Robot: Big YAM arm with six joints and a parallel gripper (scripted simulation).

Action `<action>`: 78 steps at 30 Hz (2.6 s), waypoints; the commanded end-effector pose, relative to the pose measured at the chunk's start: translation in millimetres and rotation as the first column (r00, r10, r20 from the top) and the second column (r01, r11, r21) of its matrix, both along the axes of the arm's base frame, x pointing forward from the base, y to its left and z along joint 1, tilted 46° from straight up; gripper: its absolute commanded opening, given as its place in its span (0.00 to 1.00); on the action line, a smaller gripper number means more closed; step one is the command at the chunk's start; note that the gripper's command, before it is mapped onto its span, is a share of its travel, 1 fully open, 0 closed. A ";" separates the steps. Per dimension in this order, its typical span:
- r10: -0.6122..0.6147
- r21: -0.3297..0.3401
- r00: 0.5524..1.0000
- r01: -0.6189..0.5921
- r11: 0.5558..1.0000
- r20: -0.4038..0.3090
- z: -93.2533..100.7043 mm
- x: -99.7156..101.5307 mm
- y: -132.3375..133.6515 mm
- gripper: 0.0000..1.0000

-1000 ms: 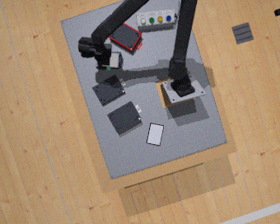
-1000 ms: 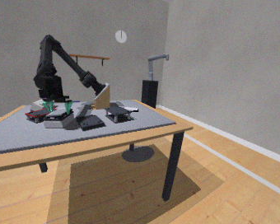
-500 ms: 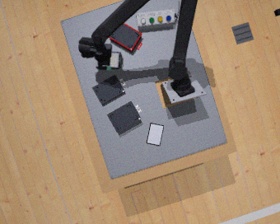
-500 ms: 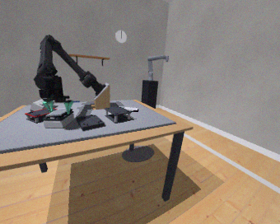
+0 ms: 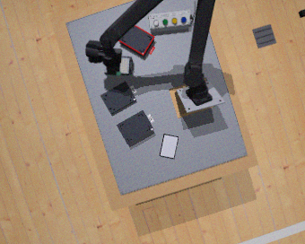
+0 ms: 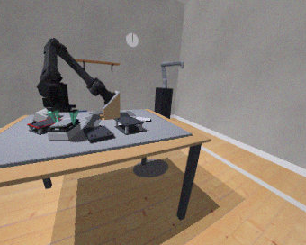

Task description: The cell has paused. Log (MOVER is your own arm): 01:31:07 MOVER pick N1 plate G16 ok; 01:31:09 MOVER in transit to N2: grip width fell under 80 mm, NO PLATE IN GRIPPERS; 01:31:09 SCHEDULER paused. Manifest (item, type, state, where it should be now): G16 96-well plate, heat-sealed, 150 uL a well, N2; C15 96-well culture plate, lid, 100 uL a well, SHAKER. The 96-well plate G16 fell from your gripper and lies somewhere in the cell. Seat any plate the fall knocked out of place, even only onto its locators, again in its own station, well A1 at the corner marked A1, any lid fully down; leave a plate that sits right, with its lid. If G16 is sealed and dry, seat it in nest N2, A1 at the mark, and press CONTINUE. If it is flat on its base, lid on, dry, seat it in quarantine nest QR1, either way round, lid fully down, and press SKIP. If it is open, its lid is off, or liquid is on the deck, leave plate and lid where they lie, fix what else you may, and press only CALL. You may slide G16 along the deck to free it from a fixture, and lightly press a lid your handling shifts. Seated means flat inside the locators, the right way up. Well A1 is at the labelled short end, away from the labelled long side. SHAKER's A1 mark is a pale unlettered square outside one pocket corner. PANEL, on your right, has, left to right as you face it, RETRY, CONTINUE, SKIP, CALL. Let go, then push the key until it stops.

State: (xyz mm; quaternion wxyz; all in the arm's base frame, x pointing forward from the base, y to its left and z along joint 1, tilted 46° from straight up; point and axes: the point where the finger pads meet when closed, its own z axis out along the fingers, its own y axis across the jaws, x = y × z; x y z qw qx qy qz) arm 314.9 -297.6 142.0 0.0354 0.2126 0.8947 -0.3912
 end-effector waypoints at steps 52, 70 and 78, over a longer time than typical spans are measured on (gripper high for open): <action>0.015 -0.020 0.999 -0.014 1.000 0.047 39.2 15.0 23.2 0.00; 0.002 -0.011 1.000 -0.002 1.000 0.028 36.8 13.6 24.2 0.00; 0.002 -0.011 1.000 -0.002 1.000 0.028 36.8 13.6 24.2 0.00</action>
